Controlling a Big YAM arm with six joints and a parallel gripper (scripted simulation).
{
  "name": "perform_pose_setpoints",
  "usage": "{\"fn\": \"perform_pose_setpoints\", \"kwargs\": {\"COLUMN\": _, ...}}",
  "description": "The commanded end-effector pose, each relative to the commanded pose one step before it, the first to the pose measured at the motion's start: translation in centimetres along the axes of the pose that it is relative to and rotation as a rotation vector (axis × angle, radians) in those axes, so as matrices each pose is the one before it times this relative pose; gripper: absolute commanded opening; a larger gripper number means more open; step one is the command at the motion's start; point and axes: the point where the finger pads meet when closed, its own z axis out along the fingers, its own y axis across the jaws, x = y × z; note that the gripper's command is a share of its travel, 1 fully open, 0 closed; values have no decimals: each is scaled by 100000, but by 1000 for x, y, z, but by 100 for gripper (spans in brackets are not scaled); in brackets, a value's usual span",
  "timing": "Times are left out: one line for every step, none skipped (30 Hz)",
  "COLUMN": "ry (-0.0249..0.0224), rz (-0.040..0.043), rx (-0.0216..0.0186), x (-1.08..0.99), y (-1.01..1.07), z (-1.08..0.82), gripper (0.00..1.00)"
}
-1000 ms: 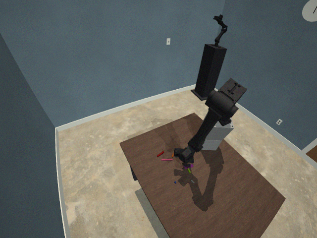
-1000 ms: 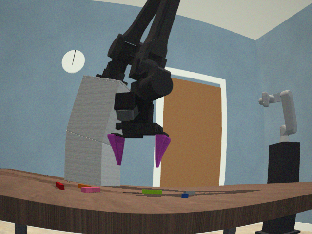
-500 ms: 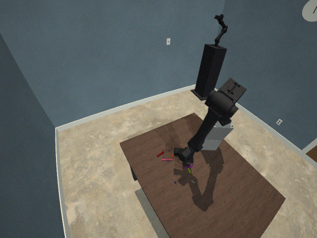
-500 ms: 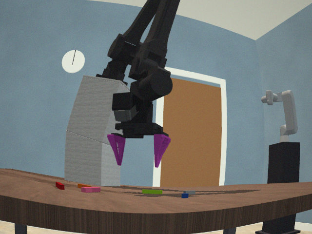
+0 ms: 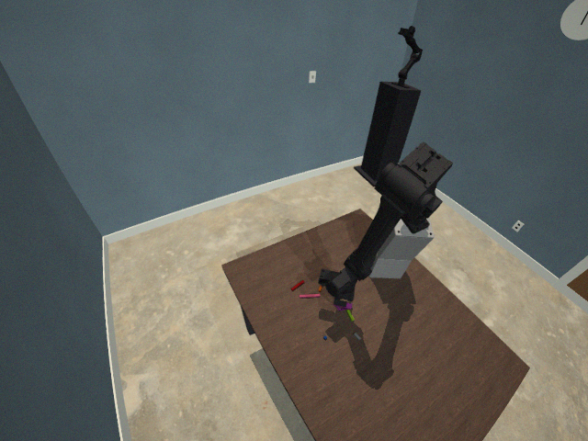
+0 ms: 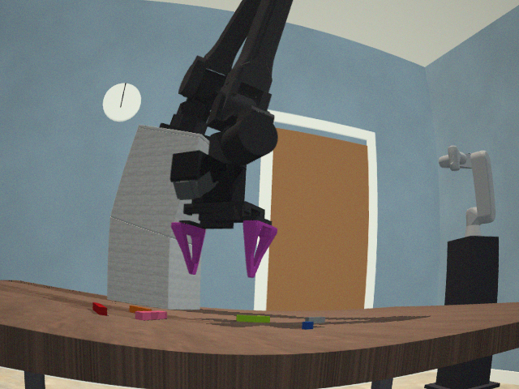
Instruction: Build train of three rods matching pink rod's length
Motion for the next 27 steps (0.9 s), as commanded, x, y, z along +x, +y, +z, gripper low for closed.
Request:
{"fn": "perform_pose_setpoints", "kwargs": {"ry": 1287, "rz": 1284, "rx": 2082, "x": 373, "y": -658, "z": 307, "gripper": 100}}
{"fn": "perform_pose_setpoints", "kwargs": {"ry": 0, "rz": -13, "rx": 0, "x": 0, "y": 0, "z": 0, "gripper": 100}}
{"fn": "perform_pose_setpoints", "kwargs": {"ry": 0, "rz": 1, "rx": 0, "x": 0, "y": 0, "z": 0, "gripper": 100}}
{"fn": "perform_pose_setpoints", "kwargs": {"ry": 0, "rz": 0, "rx": 0, "x": 0, "y": 0, "z": 0, "gripper": 100}}
{"fn": "perform_pose_setpoints", "kwargs": {"ry": 0, "rz": 0, "rx": 0, "x": 0, "y": 0, "z": 0, "gripper": 100}}
{"fn": "perform_pose_setpoints", "kwargs": {"ry": -216, "rz": 15112, "rx": -760, "x": -2017, "y": -485, "z": -67, "gripper": 100}}
{"fn": "perform_pose_setpoints", "kwargs": {"ry": -23, "rz": 0, "rx": 14, "x": -4, "y": -2, "z": 0, "gripper": 100}}
{"fn": "perform_pose_setpoints", "kwargs": {"ry": -278, "rz": 0, "rx": 166, "x": -48, "y": -28, "z": 0, "gripper": 100}}
{"fn": "perform_pose_setpoints", "kwargs": {"ry": -12, "rz": 0, "rx": 7, "x": -2, "y": -1, "z": 0, "gripper": 100}}
{"fn": "perform_pose_setpoints", "kwargs": {"ry": 0, "rz": 0, "rx": 0, "x": 0, "y": 0, "z": 0, "gripper": 100}}
{"fn": "perform_pose_setpoints", "kwargs": {"ry": 233, "rz": -1113, "rx": 94, "x": 355, "y": 169, "z": 65, "gripper": 100}}
{"fn": "perform_pose_setpoints", "kwargs": {"ry": 450, "rz": -1386, "rx": 377, "x": 555, "y": 57, "z": 70, "gripper": 100}}
{"fn": "perform_pose_setpoints", "kwargs": {"ry": 126, "rz": 38, "rx": 178, "x": 74, "y": -115, "z": -10, "gripper": 100}}
{"fn": "perform_pose_setpoints", "kwargs": {"ry": 20, "rz": 3, "rx": 10, "x": 8, "y": -9, "z": -1, "gripper": 100}}
{"fn": "perform_pose_setpoints", "kwargs": {"ry": 1, "rz": 0, "rx": 1, "x": 0, "y": -1, "z": 0, "gripper": 100}}
{"fn": "perform_pose_setpoints", "kwargs": {"ry": 1, "rz": 0, "rx": 1, "x": 1, "y": -1, "z": 0, "gripper": 100}}
{"fn": "perform_pose_setpoints", "kwargs": {"ry": -311, "rz": 1525, "rx": -132, "x": -478, "y": -235, "z": -89, "gripper": 100}}
{"fn": "perform_pose_setpoints", "kwargs": {"ry": -174, "rz": 854, "rx": -74, "x": -268, "y": -131, "z": -50, "gripper": 100}}
{"fn": "perform_pose_setpoints", "kwargs": {"ry": -19, "rz": 93, "rx": -8, "x": -29, "y": -14, "z": -5, "gripper": 100}}
{"fn": "perform_pose_setpoints", "kwargs": {"ry": 124, "rz": -609, "rx": 53, "x": 192, "y": 92, "z": 35, "gripper": 100}}
{"fn": "perform_pose_setpoints", "kwargs": {"ry": 0, "rz": 0, "rx": 0, "x": 0, "y": 0, "z": 0, "gripper": 100}}
{"fn": "perform_pose_setpoints", "kwargs": {"ry": 0, "rz": 0, "rx": 0, "x": 0, "y": 0, "z": 0, "gripper": 100}}
{"fn": "perform_pose_setpoints", "kwargs": {"ry": 201, "rz": -1809, "rx": 85, "x": 311, "y": 148, "z": 57, "gripper": 100}}
{"fn": "perform_pose_setpoints", "kwargs": {"ry": 0, "rz": -51, "rx": 0, "x": 0, "y": 0, "z": 0, "gripper": 100}}
{"fn": "perform_pose_setpoints", "kwargs": {"ry": 0, "rz": 0, "rx": 0, "x": 0, "y": 0, "z": 0, "gripper": 100}}
{"fn": "perform_pose_setpoints", "kwargs": {"ry": -204, "rz": 15363, "rx": -889, "x": -2116, "y": -330, "z": -111, "gripper": 100}}
{"fn": "perform_pose_setpoints", "kwargs": {"ry": -30, "rz": 0, "rx": 14, "x": -5, "y": -2, "z": 0, "gripper": 100}}
